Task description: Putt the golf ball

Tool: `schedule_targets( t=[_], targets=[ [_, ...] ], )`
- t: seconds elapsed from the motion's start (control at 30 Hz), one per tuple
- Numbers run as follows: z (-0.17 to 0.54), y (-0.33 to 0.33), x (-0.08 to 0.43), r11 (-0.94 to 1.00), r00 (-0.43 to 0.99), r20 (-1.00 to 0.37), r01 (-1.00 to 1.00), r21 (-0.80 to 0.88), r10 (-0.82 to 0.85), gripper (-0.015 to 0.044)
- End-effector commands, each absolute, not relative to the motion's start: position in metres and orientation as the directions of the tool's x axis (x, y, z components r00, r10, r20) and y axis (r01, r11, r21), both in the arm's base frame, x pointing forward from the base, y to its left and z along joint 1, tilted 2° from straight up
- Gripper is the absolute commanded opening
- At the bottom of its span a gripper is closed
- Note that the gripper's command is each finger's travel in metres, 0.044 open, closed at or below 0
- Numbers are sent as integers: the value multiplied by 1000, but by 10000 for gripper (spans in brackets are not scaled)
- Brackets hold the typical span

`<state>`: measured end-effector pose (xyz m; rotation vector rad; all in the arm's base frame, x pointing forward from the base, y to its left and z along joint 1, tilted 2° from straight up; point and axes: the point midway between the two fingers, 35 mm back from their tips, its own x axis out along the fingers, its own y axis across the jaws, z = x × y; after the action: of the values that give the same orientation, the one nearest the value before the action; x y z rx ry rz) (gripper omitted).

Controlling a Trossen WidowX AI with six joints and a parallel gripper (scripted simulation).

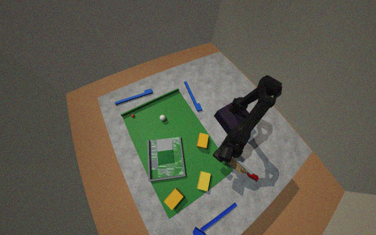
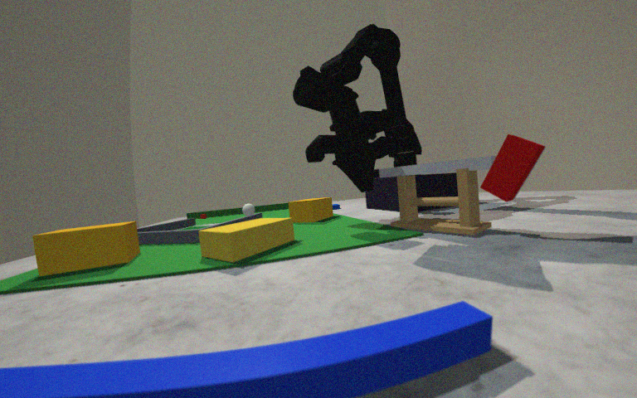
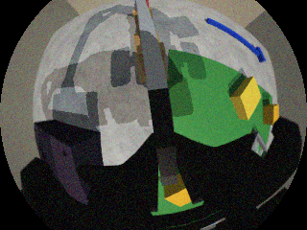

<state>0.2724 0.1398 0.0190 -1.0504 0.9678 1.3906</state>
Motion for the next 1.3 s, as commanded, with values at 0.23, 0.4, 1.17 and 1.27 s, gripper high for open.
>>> schedule_targets(
  t=[0.23,0.4,1.17,1.27],
  targets=[
    [93,140,271,-80,8,-952,-996,-34,306,0],
    [85,126,280,7,22,-957,-1000,-20,288,0],
    [86,-5,310,695,90,-981,-717,58,174,0],
    [87,-23,309,763,92,-983,-644,63,159,0]
  ],
)
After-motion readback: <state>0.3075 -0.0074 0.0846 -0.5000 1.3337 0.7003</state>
